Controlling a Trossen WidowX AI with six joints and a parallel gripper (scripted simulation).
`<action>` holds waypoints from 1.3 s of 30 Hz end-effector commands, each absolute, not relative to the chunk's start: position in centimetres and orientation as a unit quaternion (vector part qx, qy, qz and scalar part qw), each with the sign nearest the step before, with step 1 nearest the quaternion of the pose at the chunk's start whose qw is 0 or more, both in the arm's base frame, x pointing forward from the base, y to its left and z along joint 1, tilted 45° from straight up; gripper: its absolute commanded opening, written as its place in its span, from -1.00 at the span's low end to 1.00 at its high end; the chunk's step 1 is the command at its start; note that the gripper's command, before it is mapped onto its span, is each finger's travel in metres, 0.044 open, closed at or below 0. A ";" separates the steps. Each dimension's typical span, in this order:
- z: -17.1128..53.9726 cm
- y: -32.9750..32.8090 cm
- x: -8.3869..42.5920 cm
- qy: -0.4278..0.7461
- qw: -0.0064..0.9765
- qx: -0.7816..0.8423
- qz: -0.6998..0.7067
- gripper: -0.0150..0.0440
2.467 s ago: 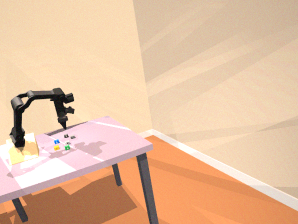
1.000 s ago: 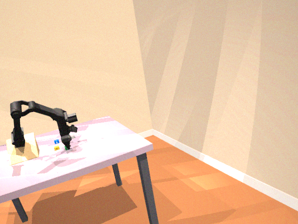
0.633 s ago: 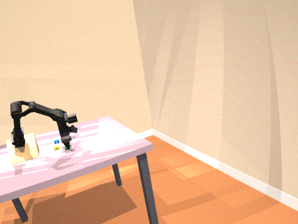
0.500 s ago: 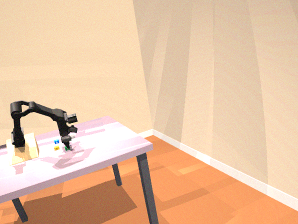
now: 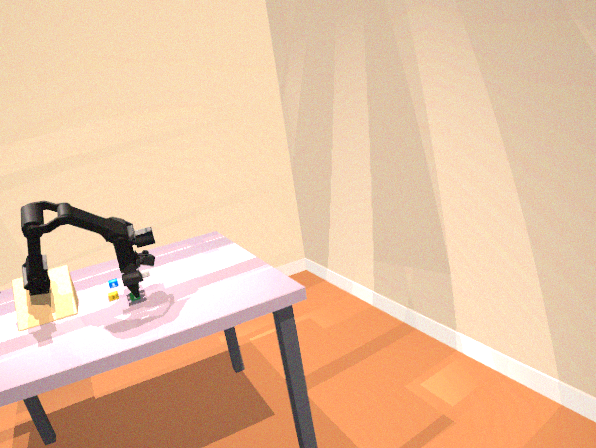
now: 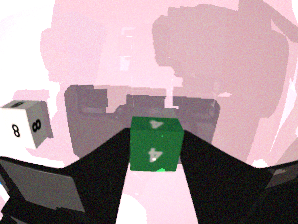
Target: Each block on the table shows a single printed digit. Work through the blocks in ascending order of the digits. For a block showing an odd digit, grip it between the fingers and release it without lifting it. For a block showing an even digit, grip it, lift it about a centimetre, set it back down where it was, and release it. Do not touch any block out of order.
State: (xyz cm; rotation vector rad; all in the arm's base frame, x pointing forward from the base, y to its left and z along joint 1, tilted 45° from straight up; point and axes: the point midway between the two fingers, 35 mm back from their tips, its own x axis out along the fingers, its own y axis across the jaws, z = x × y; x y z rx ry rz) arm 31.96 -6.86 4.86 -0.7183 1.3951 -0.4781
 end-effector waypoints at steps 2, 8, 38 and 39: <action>4.9 -6.9 32.0 0.621 0.681 -0.324 -0.213 -0.08; 5.0 -6.8 32.0 0.621 0.681 -0.324 -0.213 -0.08; 5.4 -6.4 31.9 0.621 0.681 -0.324 -0.213 -0.08; 5.3 -6.5 31.9 0.621 0.681 -0.324 -0.213 -0.08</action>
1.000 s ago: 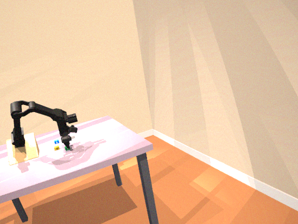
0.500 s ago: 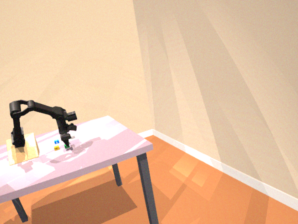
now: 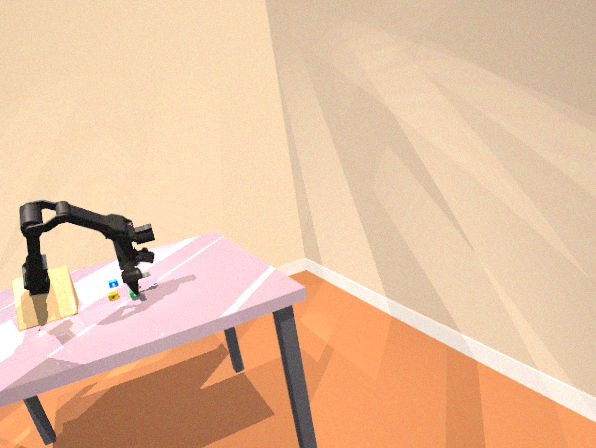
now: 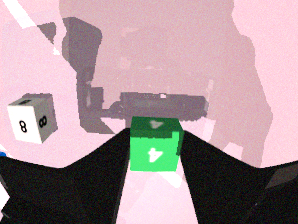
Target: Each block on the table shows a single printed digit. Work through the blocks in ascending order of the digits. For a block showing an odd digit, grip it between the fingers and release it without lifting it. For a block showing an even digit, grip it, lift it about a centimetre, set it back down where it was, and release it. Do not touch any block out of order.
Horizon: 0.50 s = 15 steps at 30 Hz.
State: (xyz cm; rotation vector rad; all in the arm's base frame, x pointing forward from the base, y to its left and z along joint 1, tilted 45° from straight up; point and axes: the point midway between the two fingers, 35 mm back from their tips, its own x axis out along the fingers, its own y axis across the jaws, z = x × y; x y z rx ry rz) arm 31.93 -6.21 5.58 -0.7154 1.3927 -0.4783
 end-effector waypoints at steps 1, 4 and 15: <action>5.2 -6.6 31.9 0.621 0.681 -0.324 -0.213 -0.08; 5.0 -6.8 32.0 0.621 0.681 -0.324 -0.213 -0.08; 4.9 -6.9 32.0 0.621 0.681 -0.324 -0.213 -0.08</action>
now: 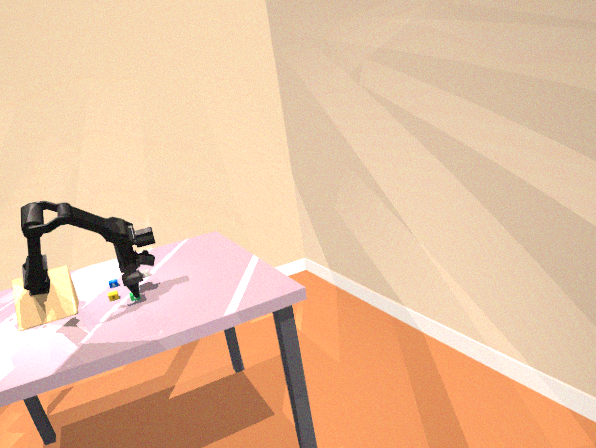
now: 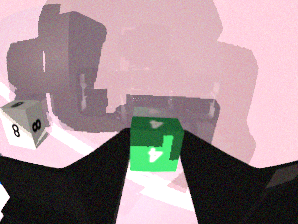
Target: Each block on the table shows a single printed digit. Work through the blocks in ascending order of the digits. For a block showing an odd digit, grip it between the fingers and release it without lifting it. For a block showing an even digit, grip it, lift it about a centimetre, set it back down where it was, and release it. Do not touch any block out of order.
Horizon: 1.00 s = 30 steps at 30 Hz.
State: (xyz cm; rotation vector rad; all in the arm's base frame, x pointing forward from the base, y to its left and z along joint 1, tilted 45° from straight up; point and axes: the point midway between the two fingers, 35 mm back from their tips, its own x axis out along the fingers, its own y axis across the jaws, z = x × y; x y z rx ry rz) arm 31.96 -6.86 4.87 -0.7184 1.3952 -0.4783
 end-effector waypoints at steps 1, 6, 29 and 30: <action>4.9 -6.9 32.0 0.621 0.681 -0.324 -0.213 0.00; 4.9 -6.9 32.0 0.621 0.681 -0.324 -0.213 0.45; 13.1 1.2 30.4 0.623 0.681 -0.322 -0.211 0.15; 13.1 1.2 30.4 0.623 0.681 -0.322 -0.211 0.06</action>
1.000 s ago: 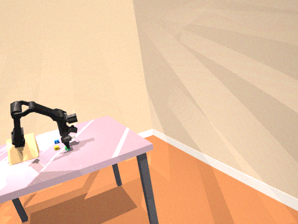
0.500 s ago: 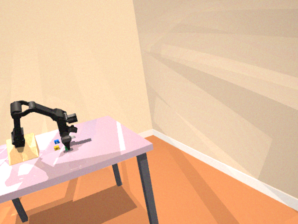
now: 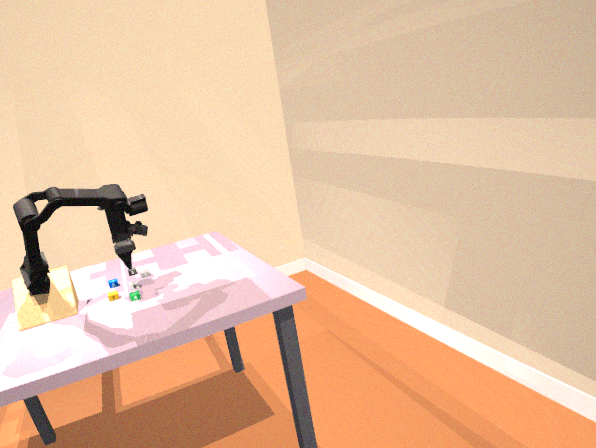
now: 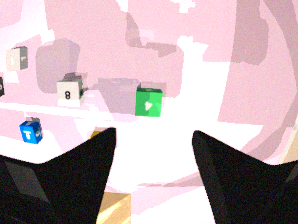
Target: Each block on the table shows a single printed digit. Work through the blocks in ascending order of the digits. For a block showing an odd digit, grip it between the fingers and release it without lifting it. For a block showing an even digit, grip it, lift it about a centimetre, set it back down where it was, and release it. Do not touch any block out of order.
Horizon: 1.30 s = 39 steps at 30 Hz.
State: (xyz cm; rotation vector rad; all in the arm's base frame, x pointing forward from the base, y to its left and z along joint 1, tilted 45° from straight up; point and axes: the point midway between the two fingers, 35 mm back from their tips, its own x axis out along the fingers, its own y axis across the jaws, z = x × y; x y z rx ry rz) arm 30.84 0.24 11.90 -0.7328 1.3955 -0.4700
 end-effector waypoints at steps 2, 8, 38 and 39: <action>13.1 1.2 30.4 0.623 0.681 -0.322 -0.211 -0.08; 13.1 1.2 30.4 0.623 0.681 -0.322 -0.211 -0.08; -6.7 8.4 21.7 0.624 0.682 -0.320 -0.208 0.72; -6.7 8.4 21.7 0.624 0.682 -0.320 -0.208 0.81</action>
